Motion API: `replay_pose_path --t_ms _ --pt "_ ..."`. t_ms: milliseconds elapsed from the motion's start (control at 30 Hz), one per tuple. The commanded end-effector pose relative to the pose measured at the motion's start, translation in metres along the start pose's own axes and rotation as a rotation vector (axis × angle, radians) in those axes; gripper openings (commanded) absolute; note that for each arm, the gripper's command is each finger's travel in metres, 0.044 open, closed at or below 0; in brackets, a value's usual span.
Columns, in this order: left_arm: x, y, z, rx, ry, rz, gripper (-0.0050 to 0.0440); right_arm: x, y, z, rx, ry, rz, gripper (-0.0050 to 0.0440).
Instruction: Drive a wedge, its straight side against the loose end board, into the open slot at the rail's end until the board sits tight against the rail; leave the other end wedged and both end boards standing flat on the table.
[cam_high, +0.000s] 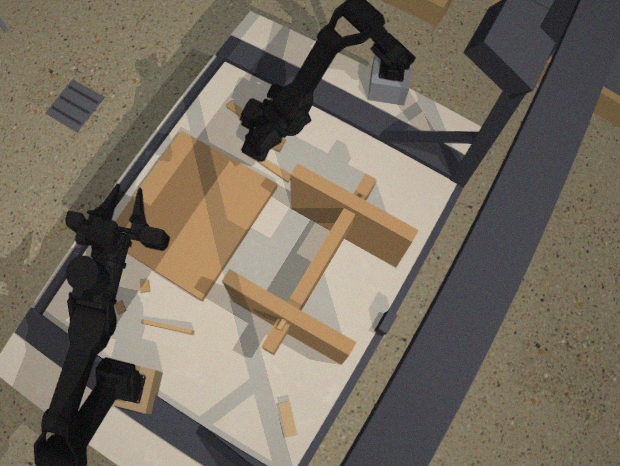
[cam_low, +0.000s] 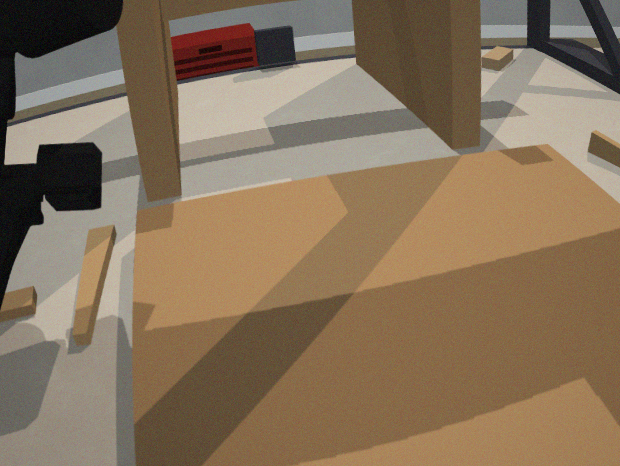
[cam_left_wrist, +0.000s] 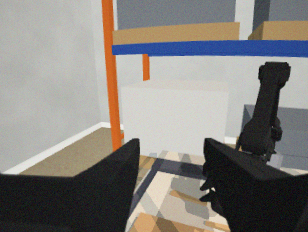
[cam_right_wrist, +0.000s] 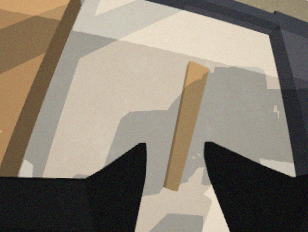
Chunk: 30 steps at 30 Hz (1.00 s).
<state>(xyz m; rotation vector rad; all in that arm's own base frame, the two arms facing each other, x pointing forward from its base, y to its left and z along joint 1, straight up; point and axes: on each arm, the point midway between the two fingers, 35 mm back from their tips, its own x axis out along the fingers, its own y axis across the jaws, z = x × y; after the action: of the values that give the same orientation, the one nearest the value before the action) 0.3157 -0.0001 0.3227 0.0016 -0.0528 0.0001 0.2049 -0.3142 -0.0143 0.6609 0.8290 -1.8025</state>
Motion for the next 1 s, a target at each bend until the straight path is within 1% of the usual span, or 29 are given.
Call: replay_pose_path --t_ms 0,67,100,167,200,333,400,533,767,900,933,967 --pt "-0.001 0.001 0.004 -0.002 -0.012 0.007 0.0201 0.003 0.000 0.004 0.146 -0.064 -0.028 0.0175" --pt "-0.001 0.001 0.004 -0.002 -0.012 0.007 0.0201 0.004 0.001 0.006 0.185 -0.080 -0.031 0.0175" --pt "-0.001 0.001 0.004 -0.002 -0.012 0.007 0.0201 0.001 0.004 0.010 0.178 -0.078 -0.018 0.0175" --pt "-0.001 0.001 0.004 -0.002 -0.012 0.007 0.0201 0.005 0.002 0.008 0.214 -0.093 -0.031 0.0175" --pt "-0.001 0.001 0.004 -0.002 -0.012 0.007 0.0201 0.011 -0.005 0.000 0.247 -0.107 -0.057 0.0175" --pt "-0.001 0.001 0.004 -0.002 -0.012 0.007 0.0201 0.017 -0.007 0.001 0.410 -0.180 -0.069 0.0175" --pt "-0.001 0.001 0.004 -0.002 -0.012 0.007 0.0201 0.017 -0.005 0.005 0.457 -0.201 -0.062 0.0175" --pt "-0.001 0.001 0.004 -0.002 -0.012 0.007 0.0201 0.012 -0.003 0.010 0.443 -0.193 -0.051 0.0175" --pt "-0.001 0.001 0.004 -0.002 -0.012 0.007 0.0201 0.016 -0.005 0.006 0.416 -0.182 -0.065 0.0175" --pt "-0.001 0.001 0.004 -0.002 -0.012 0.007 0.0201 0.013 -0.005 0.009 0.424 -0.185 -0.059 0.0175" --pt "-0.001 0.001 0.004 -0.002 -0.012 0.007 0.0201 0.014 -0.010 0.006 0.437 -0.175 -0.050 0.0175" --pt "-0.001 0.001 0.004 -0.002 -0.012 0.007 0.0201 0.013 -0.007 0.008 0.444 -0.176 -0.041 0.0175"
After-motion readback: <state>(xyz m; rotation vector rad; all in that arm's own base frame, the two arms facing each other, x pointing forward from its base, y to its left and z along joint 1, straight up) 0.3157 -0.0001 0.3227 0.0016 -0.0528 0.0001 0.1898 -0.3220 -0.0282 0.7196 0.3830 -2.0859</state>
